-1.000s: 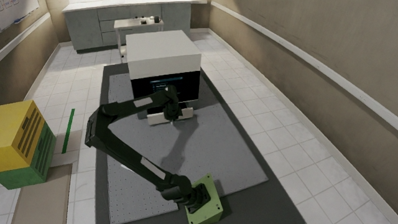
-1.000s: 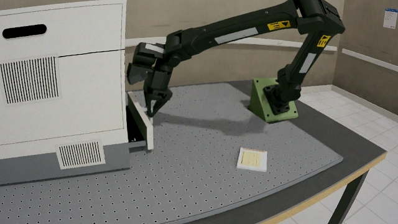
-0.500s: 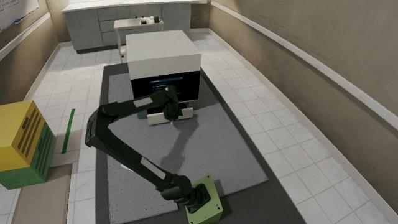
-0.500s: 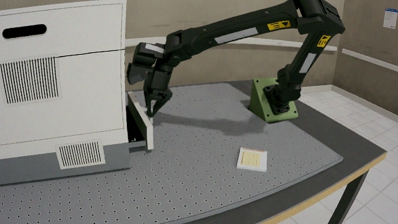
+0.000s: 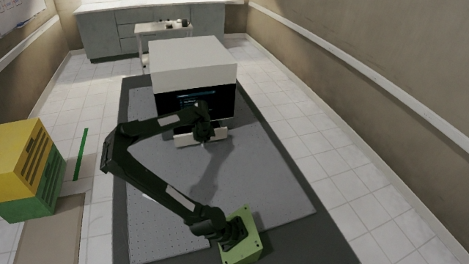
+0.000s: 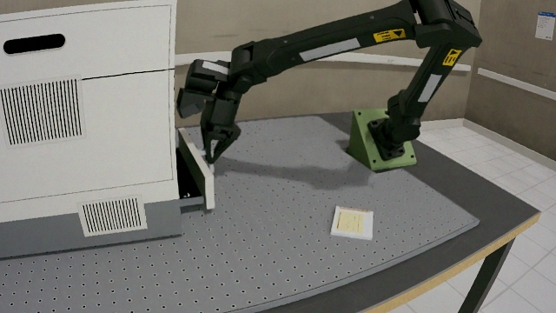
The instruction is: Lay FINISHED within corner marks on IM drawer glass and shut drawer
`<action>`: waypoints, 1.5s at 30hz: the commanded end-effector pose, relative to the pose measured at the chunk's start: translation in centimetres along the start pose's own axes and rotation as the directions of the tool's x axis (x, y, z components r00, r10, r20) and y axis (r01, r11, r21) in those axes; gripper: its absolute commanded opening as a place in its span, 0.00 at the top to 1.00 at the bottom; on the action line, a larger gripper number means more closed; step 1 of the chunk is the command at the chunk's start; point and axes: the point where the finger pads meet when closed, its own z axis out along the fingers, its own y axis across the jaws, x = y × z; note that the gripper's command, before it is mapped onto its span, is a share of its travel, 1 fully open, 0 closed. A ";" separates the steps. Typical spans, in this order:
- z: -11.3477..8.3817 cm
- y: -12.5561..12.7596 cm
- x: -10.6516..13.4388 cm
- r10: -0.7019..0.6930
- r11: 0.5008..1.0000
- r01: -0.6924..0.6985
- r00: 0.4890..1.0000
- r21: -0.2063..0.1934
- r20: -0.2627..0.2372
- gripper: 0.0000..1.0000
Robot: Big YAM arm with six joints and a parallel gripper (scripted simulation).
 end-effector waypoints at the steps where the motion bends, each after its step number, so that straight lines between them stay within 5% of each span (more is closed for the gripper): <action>1: -0.3 0.0 -0.6 -0.023 1.000 0.023 0.998 0.000 -0.063 0.92; 4: -0.7 -0.3 -0.3 -0.017 1.000 0.018 0.997 0.002 -0.078 0.92; 5: -1.0 -0.2 1.5 0.000 1.000 0.000 0.996 0.001 -0.087 0.92; 45: -1.7 0.2 4.5 -0.009 1.000 0.009 0.996 -0.002 -0.088 0.92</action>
